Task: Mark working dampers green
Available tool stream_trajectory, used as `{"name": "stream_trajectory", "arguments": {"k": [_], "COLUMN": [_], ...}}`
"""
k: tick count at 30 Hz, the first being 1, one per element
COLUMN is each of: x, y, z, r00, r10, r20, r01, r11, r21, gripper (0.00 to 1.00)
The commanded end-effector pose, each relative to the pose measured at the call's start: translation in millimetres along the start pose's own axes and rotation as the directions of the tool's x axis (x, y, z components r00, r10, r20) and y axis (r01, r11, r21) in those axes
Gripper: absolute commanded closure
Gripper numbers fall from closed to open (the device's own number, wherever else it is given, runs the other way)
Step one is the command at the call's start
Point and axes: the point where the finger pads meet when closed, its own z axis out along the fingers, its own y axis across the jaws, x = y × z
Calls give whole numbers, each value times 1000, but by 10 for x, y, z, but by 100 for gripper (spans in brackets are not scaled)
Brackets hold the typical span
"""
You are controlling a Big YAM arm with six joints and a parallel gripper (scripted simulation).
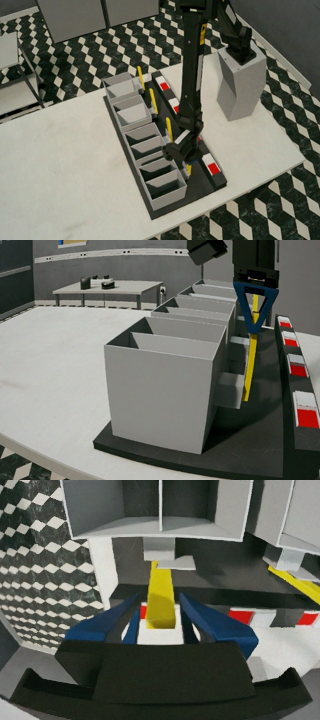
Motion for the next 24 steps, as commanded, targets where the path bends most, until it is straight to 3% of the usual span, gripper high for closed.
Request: {"name": "stream_trajectory", "arguments": {"k": [1,24], "x": [-98,-68], "y": [44,25], "z": [93,130], "r00": [1000,1000], "r10": [0,0], "r20": [13,7], "r01": [0,0], "r11": [1000,1000], "r21": [-11,-7], "gripper": [64,64]}}
